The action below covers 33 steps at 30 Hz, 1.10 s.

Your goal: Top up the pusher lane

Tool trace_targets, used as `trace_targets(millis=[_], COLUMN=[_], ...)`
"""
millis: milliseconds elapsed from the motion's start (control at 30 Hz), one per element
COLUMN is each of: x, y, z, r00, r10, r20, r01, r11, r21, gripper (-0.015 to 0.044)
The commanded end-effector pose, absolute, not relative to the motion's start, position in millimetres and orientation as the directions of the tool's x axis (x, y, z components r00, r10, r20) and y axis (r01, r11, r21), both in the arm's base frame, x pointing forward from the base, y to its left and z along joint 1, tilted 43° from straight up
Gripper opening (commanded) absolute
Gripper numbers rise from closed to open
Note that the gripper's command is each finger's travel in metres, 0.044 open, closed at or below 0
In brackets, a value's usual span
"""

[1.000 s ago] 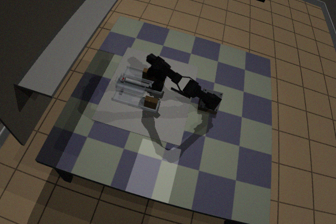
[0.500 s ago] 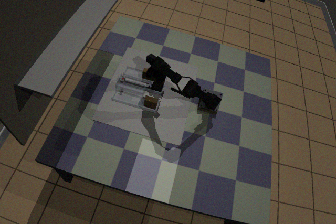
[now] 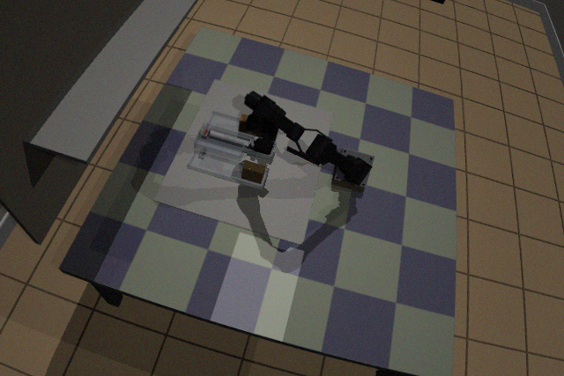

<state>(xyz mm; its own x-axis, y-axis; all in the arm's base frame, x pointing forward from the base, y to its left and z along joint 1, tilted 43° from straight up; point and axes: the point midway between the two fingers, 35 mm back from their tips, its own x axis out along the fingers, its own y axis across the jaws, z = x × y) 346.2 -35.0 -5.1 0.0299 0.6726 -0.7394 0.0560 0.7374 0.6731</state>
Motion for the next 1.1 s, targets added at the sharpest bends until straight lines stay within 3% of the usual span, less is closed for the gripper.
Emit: trace_targets(millis=[0,1067], x=[350.6,349.1], y=[-33.5,-25.6], z=[-5.5,-13.8], r00=[0.048,0.048], r10=[0.676,0.677], r20=[-0.735,-0.735], r01=[0.047,0.047], r11=[0.734,0.733], r21=[0.678,0.678], gripper=[0.0000,0.0000])
